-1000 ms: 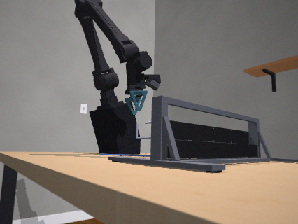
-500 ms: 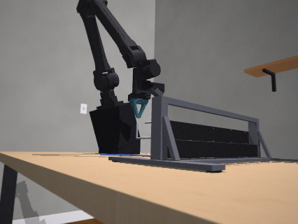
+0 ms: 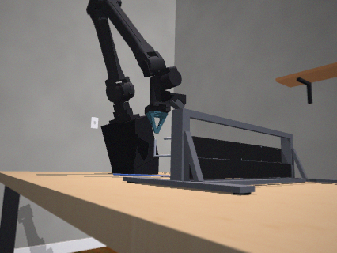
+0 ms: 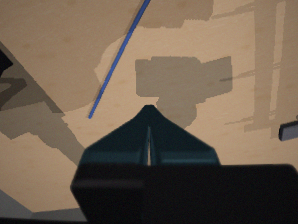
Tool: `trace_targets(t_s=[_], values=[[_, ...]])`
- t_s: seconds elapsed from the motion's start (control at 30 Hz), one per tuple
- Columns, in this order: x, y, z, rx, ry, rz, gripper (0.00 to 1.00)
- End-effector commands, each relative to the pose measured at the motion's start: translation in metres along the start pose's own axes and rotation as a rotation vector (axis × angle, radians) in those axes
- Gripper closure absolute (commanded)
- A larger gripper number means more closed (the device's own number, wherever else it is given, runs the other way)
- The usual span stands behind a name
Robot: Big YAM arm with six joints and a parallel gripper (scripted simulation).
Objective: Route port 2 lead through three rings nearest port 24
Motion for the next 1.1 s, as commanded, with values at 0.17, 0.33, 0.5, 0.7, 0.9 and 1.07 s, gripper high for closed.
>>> trace_targets(t_s=[0.17, 0.33, 0.5, 0.7, 0.9, 1.07], values=[[-0.001, -0.004, -0.01, -0.012, 0.011, -0.009, 1.0], [-0.001, -0.004, -0.01, -0.012, 0.011, -0.009, 1.0], [0.002, -0.006, -0.001, -0.022, 0.059, -0.018, 1.0], [0.001, -0.002, 0.028, -0.016, 0.439, -0.018, 1.0], [0.007, -0.004, 0.023, -0.018, 0.534, -0.022, 0.67], [-0.001, 0.001, 0.039, 0.001, 0.522, 0.0, 0.67]])
Point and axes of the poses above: the point where the finger pads meet when closed, its own y axis out along the fingers, its own z axis across the jaws, x = y × z, the point moved 4 cm from there along -y, back along the fingers, and after that the axes turned 14 degrees about y, right-handed, at the moved point
